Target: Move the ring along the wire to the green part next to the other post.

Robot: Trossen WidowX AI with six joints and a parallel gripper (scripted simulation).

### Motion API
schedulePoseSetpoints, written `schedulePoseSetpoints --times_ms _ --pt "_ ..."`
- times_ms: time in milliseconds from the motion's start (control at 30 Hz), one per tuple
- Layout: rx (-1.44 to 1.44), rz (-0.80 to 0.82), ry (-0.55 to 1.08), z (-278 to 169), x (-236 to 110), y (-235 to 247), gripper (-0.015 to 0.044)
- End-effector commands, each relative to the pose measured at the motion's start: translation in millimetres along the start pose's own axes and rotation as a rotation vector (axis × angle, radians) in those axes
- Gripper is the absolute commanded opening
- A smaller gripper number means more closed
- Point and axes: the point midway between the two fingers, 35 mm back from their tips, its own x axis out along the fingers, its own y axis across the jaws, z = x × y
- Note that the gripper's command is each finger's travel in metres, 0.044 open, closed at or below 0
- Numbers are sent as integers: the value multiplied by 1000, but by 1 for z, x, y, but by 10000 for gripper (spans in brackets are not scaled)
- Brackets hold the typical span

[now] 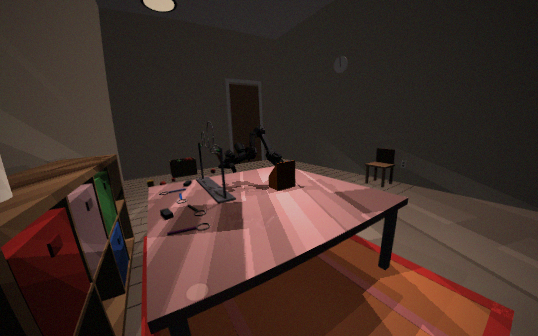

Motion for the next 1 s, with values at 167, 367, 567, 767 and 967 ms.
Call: schedulePoseSetpoints --times_ms 167,367,567,767,967 --pt "160 67 20 3 -5 30 -150" --pt "231 99 29 7 -9 44 -150" --pt "282 122 35 10 -12 57 -150" --pt "305 132 38 13 -14 65 -150" --pt "316 137 39 16 -16 72 -150"
